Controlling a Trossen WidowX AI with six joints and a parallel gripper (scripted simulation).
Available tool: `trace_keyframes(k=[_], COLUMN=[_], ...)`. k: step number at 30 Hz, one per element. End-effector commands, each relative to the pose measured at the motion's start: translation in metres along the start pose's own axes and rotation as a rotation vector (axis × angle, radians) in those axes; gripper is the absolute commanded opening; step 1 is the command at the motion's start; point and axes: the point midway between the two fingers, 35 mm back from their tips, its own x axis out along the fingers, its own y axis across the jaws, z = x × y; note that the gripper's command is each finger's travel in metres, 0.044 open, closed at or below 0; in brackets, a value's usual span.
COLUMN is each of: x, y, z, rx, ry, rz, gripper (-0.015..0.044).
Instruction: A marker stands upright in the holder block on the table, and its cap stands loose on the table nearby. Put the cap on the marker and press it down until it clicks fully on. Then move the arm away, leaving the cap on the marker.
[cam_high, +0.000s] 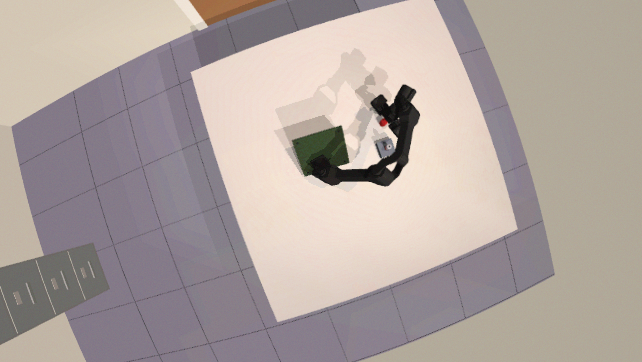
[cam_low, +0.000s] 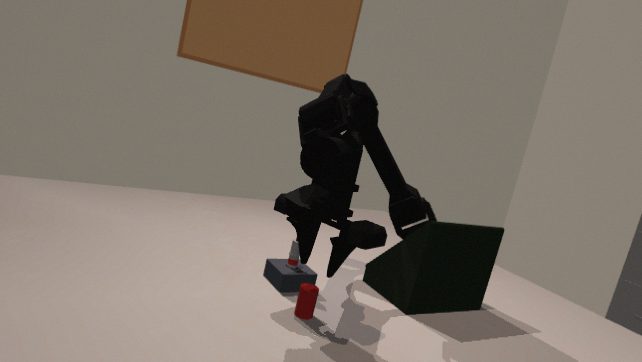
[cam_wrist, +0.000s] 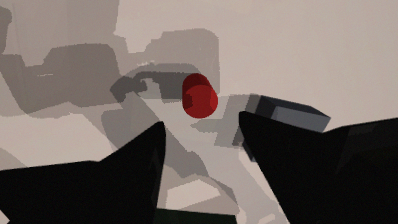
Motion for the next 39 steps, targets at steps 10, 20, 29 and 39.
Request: trace_keyframes(k=[10, 20, 29, 39], x=[0.024, 0.04, 0.055, 0.068], y=[-0.001, -0.001, -0.002, -0.002], z=[0.002, 0.003, 0.003, 0.002], rx=[-0.004, -0.004, -0.004, -0.004], ry=[-0.008, -0.008, -0.008, -0.007], rz=[-0.005, -0.006, -0.006, -0.008], gripper=[0.0254, 0.0254, 0.0254, 0.0254])
